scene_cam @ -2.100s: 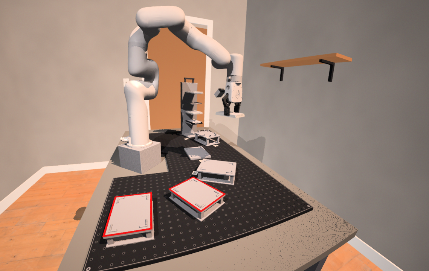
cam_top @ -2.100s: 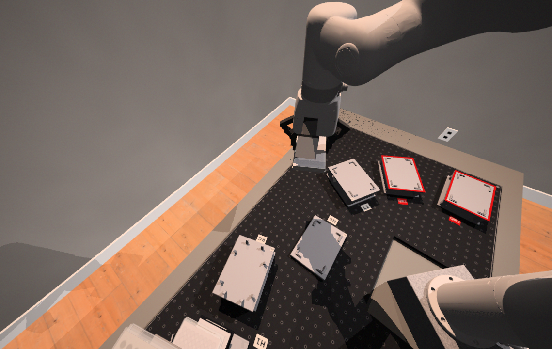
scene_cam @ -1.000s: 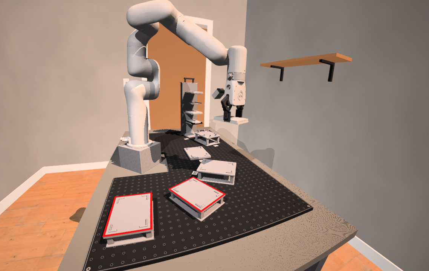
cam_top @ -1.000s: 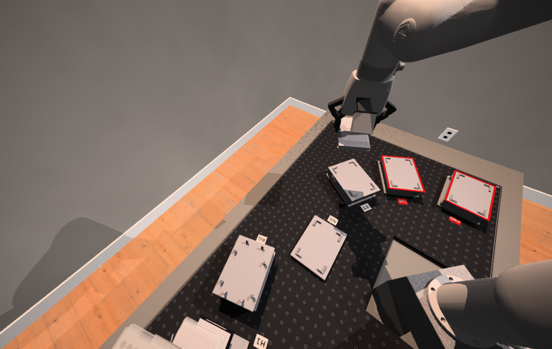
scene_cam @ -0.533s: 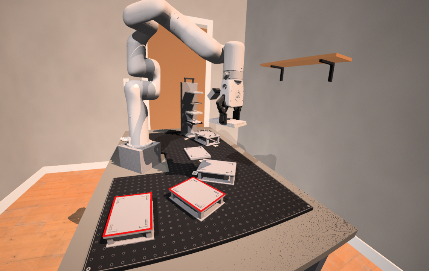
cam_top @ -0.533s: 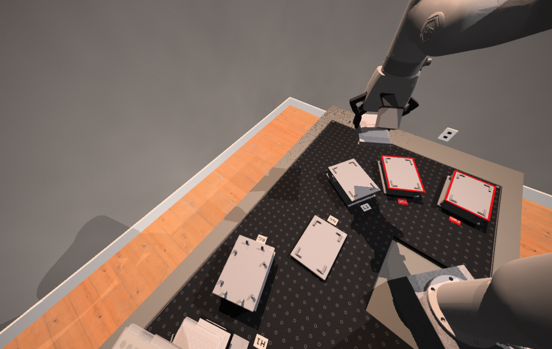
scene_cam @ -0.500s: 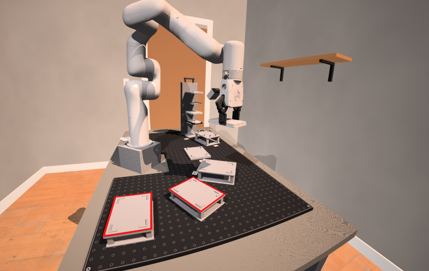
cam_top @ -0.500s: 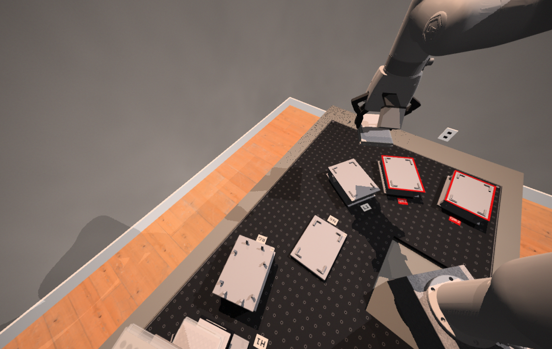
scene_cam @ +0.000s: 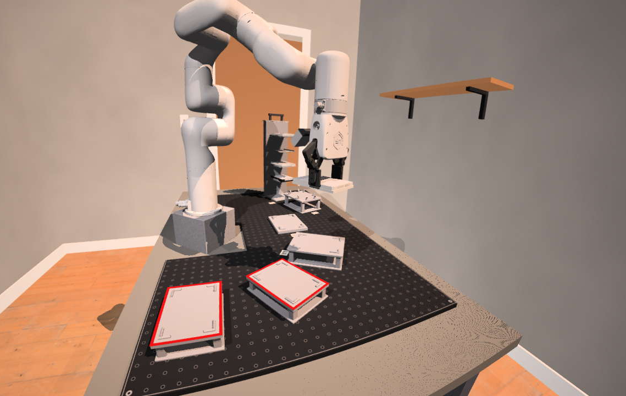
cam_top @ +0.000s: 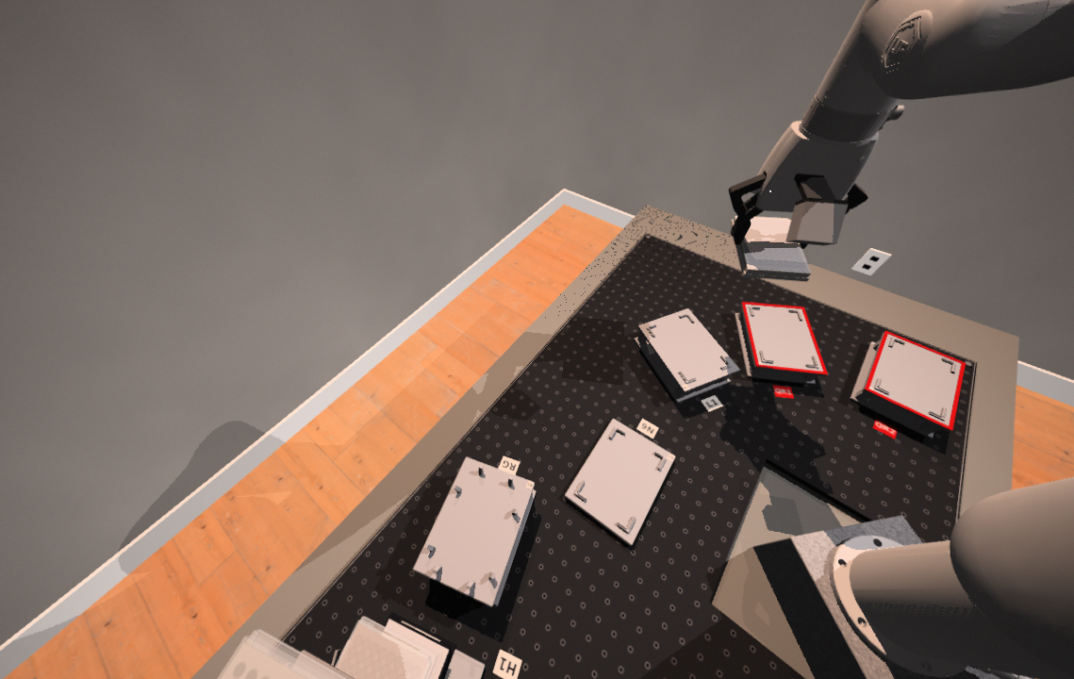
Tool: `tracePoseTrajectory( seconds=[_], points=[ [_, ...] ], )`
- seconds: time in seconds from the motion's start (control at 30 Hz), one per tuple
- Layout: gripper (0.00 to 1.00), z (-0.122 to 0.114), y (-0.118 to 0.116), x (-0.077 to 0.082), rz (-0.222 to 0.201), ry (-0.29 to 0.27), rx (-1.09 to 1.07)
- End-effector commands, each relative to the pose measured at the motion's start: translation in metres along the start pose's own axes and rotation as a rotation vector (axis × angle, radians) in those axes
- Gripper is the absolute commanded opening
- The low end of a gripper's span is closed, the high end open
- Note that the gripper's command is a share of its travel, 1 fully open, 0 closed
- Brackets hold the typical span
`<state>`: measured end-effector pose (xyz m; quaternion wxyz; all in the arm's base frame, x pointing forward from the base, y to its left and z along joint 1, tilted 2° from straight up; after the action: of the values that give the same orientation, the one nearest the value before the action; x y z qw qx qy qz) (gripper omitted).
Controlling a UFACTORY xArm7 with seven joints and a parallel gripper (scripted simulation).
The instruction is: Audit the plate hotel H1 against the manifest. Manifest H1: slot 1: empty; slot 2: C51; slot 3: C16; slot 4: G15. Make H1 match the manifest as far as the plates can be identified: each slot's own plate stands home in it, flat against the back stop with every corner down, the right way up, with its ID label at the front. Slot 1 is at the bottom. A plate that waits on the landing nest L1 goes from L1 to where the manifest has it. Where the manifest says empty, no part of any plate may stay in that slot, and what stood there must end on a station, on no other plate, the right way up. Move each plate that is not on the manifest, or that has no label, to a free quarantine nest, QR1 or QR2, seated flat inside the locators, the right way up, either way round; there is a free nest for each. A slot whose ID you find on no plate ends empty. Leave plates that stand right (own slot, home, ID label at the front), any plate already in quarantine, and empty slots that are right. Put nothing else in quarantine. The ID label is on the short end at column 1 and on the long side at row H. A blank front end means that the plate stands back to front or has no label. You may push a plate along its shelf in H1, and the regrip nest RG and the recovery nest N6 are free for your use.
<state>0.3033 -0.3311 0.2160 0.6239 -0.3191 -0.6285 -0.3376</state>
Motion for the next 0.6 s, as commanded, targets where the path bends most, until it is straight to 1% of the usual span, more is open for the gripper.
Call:
tracePoseTrajectory(
  seconds=[0.0, 0.07, 0.57],
  points=[
    [0.0, -0.002, -0.019, 0.002, -0.001, -0.005, 0.001],
    [0.0, -0.002, -0.019, 0.002, -0.001, -0.005, 0.001],
    [0.0, 0.006, -0.094, 0.002, -0.001, -0.004, 0.001]
  ],
)
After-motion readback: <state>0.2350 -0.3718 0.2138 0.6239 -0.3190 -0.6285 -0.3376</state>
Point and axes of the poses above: the point where the finger pads meet when closed, its own x axis back along the fingers, its own y axis across the jaws, z = x × y, the point moved 5 cm from there along x, back along the fingers, and after that the axes turned 7 degrees about x, right-handed, at the moved point
